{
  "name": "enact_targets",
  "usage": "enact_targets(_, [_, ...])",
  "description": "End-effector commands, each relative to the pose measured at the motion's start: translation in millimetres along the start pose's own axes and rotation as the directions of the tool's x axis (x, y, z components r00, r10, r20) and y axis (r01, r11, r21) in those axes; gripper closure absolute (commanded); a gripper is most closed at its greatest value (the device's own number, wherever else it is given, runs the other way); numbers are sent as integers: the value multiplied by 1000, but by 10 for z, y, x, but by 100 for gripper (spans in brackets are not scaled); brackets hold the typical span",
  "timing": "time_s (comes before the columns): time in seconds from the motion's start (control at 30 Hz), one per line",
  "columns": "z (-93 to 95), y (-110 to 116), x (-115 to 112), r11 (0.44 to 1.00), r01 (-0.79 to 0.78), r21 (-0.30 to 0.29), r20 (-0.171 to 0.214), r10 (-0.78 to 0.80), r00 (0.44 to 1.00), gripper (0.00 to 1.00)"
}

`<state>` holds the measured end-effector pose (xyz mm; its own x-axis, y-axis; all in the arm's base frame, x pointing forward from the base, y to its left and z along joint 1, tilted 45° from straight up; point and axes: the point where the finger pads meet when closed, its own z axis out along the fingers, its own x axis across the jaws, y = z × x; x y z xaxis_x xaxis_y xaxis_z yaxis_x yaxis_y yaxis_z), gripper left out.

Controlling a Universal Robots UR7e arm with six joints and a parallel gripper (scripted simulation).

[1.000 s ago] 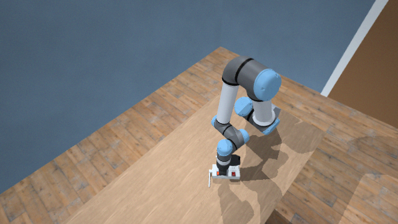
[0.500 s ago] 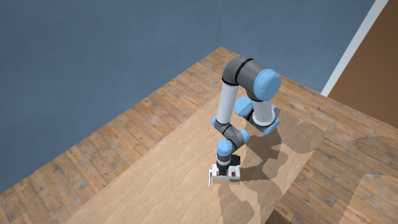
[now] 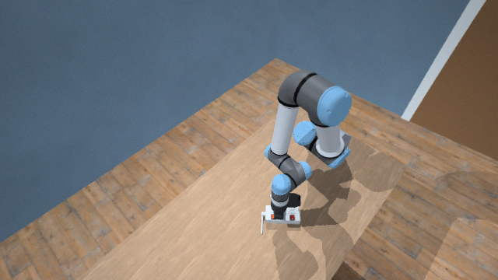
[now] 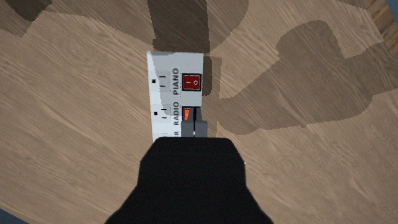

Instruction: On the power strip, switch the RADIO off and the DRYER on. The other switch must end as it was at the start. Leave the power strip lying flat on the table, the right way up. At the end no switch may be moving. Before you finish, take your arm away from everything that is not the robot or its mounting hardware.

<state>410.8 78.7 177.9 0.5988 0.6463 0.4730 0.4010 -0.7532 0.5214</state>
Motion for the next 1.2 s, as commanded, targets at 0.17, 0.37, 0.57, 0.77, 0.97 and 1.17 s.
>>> enact_targets(0.17, [13,0,-5,1000,-2,2,2,2,1000,100])
enact_targets(0.37, [7,0,-5,1000,-2,2,2,2,1000,100])
enact_targets(0.57, [-94,0,-4,1000,-2,2,2,2,1000,100])
enact_targets(0.77, [-274,0,-4,1000,-2,2,2,2,1000,100])
enact_targets(0.97, [-360,0,-4,1000,-2,2,2,2,1000,100])
enact_targets(1.17, [-387,0,-4,1000,-2,2,2,2,1000,100])
